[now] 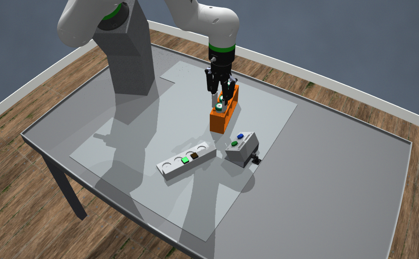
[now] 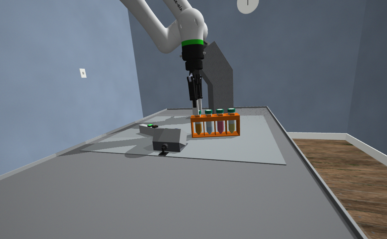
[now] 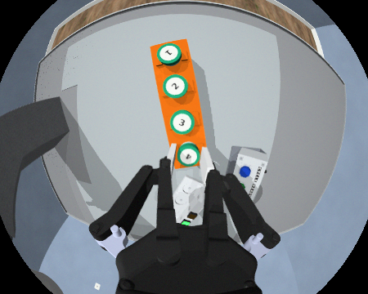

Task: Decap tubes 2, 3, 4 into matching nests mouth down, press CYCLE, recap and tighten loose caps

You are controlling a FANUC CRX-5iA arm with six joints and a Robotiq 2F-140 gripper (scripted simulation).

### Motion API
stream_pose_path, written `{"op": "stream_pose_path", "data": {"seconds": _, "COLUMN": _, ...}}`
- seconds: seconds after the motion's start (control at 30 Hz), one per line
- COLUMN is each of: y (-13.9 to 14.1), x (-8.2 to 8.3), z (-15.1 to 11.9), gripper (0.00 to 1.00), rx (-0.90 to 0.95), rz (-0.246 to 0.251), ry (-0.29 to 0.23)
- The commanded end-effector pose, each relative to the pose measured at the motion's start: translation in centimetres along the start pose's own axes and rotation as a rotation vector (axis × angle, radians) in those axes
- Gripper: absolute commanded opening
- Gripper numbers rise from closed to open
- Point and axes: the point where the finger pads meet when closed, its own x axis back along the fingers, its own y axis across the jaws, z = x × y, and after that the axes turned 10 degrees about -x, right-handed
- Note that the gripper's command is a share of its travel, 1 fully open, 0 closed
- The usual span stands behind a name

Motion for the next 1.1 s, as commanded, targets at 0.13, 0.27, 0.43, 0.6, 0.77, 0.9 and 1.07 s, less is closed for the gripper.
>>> {"op": "stream_pose_path", "data": {"seconds": 0.13, "y": 0.0, "x": 0.0, "z": 0.0, "gripper": 0.35, "rx": -0.006, "rz": -0.016, "ry": 0.002}}
{"op": "stream_pose_path", "data": {"seconds": 0.27, "y": 0.0, "x": 0.0, "z": 0.0, "gripper": 0.35, "rx": -0.006, "rz": -0.016, "ry": 0.002}}
{"op": "stream_pose_path", "data": {"seconds": 0.43, "y": 0.0, "x": 0.9, "z": 0.0, "gripper": 0.35, "rx": -0.006, "rz": -0.016, "ry": 0.002}}
{"op": "stream_pose_path", "data": {"seconds": 0.6, "y": 0.0, "x": 2.4, "z": 0.0, "gripper": 0.35, "rx": -0.006, "rz": -0.016, "ry": 0.002}}
{"op": "stream_pose_path", "data": {"seconds": 0.77, "y": -0.1, "x": 3.9, "z": 0.0, "gripper": 0.35, "rx": -0.006, "rz": -0.016, "ry": 0.002}}
{"op": "stream_pose_path", "data": {"seconds": 0.9, "y": -0.1, "x": 4.5, "z": 0.0, "gripper": 0.35, "rx": -0.006, "rz": -0.016, "ry": 0.002}}
{"op": "stream_pose_path", "data": {"seconds": 1.07, "y": -1.2, "x": 4.6, "z": 2.2, "gripper": 0.35, "rx": 0.244, "rz": -0.016, "ry": 0.0}}
